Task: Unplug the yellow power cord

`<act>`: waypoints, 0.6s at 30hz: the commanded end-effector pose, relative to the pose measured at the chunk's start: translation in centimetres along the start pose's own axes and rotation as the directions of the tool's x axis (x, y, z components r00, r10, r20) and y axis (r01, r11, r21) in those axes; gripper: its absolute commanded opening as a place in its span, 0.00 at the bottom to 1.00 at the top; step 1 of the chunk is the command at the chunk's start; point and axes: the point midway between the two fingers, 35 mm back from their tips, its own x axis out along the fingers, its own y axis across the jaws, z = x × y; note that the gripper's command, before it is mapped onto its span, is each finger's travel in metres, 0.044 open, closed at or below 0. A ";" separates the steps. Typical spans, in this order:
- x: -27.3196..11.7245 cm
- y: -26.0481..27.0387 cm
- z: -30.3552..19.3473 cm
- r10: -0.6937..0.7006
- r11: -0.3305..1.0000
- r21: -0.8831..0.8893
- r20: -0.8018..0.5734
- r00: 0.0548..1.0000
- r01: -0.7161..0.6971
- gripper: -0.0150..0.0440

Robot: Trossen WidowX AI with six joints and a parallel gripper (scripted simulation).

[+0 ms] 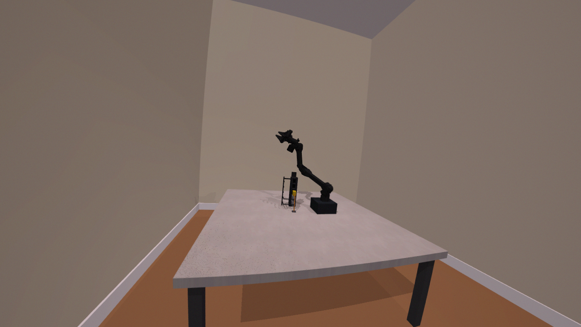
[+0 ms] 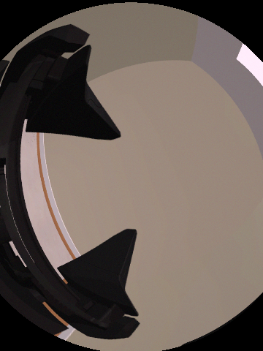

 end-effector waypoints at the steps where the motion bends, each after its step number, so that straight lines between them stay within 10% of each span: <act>1: -0.1 0.0 0.1 0.000 1.000 -0.002 0.002 1.000 0.001 0.89; 9: -4.5 3.7 7.5 -0.012 0.987 -0.154 0.168 0.986 0.039 0.53; 18: -11.8 12.2 15.6 0.057 0.912 -0.395 0.380 0.923 0.106 0.53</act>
